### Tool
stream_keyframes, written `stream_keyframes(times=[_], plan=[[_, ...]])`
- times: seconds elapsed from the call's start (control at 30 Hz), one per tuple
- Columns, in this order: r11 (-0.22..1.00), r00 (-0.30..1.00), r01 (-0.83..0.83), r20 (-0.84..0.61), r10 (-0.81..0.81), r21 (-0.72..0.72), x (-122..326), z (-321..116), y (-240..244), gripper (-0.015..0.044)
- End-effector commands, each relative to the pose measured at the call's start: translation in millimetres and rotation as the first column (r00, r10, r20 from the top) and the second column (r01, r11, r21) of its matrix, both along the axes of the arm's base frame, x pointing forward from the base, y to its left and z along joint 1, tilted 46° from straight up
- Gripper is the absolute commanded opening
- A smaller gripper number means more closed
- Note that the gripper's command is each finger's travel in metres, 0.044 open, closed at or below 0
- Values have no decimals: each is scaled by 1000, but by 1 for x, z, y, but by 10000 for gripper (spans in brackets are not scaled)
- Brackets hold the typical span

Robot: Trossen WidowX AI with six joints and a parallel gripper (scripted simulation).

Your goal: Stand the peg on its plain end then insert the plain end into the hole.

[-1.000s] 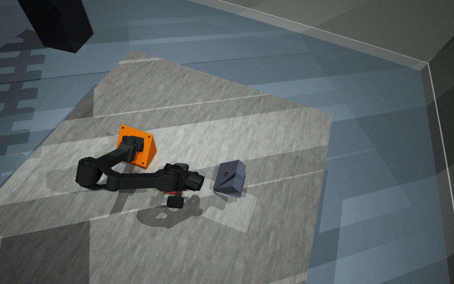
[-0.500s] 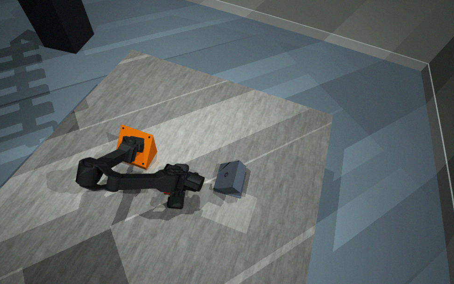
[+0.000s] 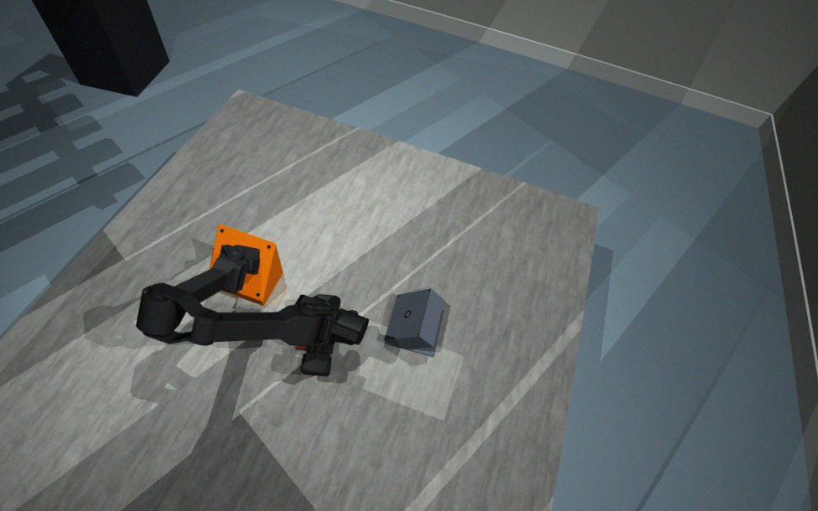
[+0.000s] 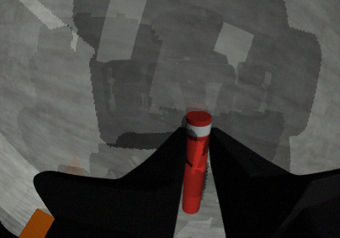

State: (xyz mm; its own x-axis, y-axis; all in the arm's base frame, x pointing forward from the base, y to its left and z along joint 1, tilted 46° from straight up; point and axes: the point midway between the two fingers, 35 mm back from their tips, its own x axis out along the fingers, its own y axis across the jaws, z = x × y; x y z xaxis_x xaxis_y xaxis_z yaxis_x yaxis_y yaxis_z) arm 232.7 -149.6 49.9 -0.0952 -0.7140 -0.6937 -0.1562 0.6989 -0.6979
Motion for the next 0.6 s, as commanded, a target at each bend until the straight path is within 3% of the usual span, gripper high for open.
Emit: stream_keyframes(times=[0.0, 0.57], plan=[[1000, 1000, -3, -3, 3, -4, 0, 0, -1, 50], [996, 993, -86, 84, 84, 16, -4, 6, 5, 50]])
